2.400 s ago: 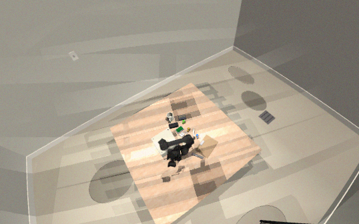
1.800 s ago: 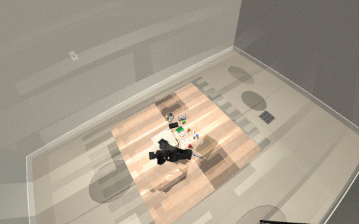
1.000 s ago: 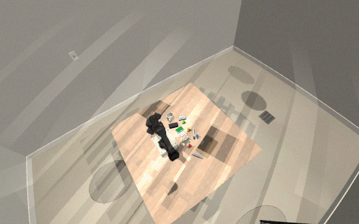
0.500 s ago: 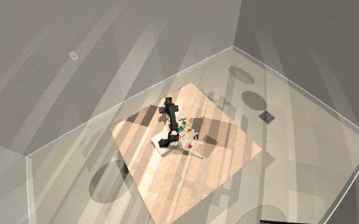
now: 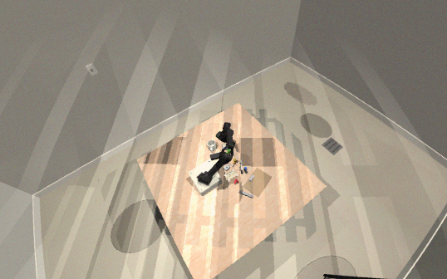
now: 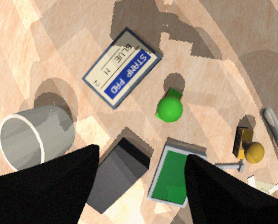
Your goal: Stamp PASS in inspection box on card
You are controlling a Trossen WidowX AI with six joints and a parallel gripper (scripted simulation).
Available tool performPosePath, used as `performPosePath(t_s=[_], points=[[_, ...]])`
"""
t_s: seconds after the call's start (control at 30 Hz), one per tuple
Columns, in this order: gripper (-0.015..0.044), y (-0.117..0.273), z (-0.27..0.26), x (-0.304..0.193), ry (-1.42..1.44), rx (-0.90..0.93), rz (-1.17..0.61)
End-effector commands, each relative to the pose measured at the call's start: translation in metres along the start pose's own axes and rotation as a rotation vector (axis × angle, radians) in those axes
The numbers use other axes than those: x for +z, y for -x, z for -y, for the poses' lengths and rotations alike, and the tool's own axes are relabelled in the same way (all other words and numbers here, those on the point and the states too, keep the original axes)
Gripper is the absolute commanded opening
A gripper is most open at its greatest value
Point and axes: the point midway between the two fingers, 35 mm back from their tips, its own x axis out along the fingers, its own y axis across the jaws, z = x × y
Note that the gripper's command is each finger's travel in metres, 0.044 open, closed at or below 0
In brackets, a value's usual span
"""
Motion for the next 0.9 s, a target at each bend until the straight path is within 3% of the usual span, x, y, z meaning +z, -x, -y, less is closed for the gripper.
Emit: performPosePath(t_s=[0.0, 0.87], points=[[0.0221, -0.063, 0.016, 0.002, -0.196, -0.104, -0.079], [0.0221, -0.091, 0.023, 0.006, -0.213, -0.112, -0.084]])
